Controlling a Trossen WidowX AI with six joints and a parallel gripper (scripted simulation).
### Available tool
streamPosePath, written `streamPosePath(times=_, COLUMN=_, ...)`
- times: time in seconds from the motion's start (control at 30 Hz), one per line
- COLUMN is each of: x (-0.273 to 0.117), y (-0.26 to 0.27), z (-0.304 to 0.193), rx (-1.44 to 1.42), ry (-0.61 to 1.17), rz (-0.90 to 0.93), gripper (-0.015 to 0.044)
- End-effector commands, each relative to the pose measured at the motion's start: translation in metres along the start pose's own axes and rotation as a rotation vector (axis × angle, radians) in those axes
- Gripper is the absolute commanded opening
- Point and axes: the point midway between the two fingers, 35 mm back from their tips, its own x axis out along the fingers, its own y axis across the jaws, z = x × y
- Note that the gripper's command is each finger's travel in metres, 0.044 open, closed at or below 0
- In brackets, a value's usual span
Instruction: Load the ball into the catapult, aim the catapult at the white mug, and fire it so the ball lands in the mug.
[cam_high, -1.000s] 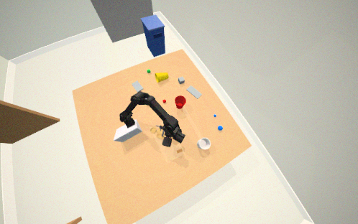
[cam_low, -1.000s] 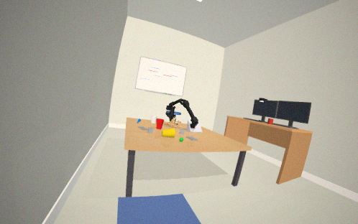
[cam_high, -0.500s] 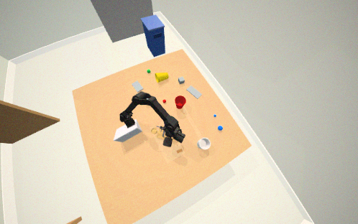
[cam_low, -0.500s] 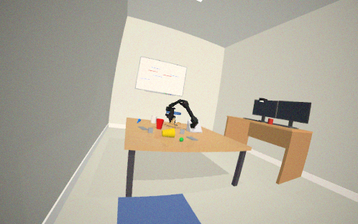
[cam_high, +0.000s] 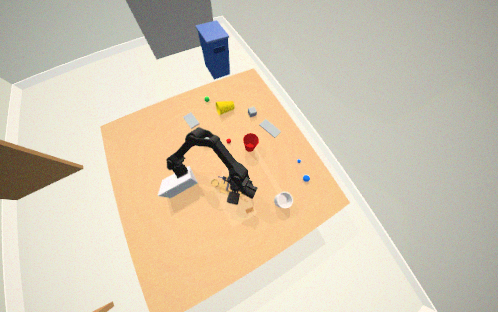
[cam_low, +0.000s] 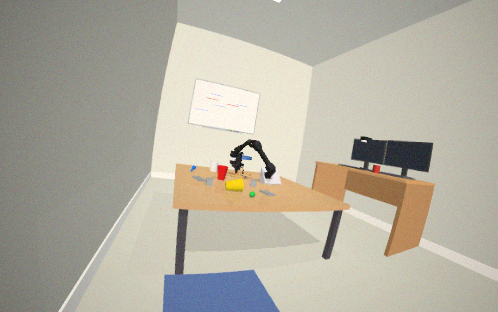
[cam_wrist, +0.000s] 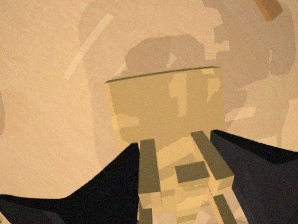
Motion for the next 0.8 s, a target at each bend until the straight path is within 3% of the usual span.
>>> streamPosePath(times=0.0, x=0.000, y=0.000, z=0.000, rx=0.000, ry=0.000, rz=0.000, gripper=0.0000)
streamPosePath(times=0.17, x=0.000, y=0.000, z=0.000, rx=0.000, ry=0.000, rz=0.000, gripper=0.0000)
streamPosePath(times=0.63, x=0.000, y=0.000, z=0.000, rx=0.000, ry=0.000, rz=0.000, gripper=0.0368)
streamPosePath(times=0.73, x=-0.024, y=0.000, z=0.003, rx=0.001, ry=-0.001, rz=-0.002, gripper=0.0440)
streamPosePath(times=0.77, x=-0.041, y=-0.001, z=0.004, rx=0.002, ry=-0.002, rz=-0.002, gripper=0.0440)
